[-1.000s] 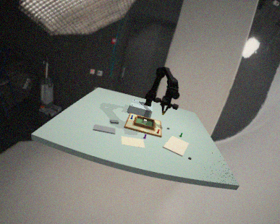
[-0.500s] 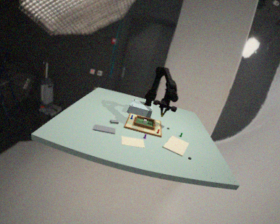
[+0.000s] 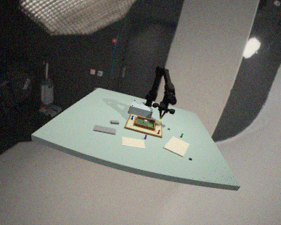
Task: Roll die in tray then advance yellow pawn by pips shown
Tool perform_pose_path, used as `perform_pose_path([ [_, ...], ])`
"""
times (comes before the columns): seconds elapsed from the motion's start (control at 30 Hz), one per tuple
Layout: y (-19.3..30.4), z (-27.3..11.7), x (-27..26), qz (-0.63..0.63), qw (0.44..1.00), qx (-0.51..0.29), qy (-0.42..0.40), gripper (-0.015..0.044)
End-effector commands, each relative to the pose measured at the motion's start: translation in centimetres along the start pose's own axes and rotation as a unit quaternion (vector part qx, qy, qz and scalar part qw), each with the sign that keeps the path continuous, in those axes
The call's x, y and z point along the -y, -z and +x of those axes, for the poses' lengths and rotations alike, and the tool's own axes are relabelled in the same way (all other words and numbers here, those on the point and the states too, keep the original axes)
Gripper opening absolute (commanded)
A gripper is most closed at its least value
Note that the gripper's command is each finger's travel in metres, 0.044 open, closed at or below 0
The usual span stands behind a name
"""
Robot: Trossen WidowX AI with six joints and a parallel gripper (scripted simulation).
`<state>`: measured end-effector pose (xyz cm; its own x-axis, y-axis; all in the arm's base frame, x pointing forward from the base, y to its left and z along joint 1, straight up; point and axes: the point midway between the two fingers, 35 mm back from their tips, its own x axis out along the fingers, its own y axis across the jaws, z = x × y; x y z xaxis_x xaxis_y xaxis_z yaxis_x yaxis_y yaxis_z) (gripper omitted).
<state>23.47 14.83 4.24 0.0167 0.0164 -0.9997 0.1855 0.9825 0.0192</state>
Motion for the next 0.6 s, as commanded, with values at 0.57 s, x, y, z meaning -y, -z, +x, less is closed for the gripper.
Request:
perform_pose_path([
  [0.57,1.0,4.5,0.6,0.002,1.000,0.001,0.000,0.0000],
])
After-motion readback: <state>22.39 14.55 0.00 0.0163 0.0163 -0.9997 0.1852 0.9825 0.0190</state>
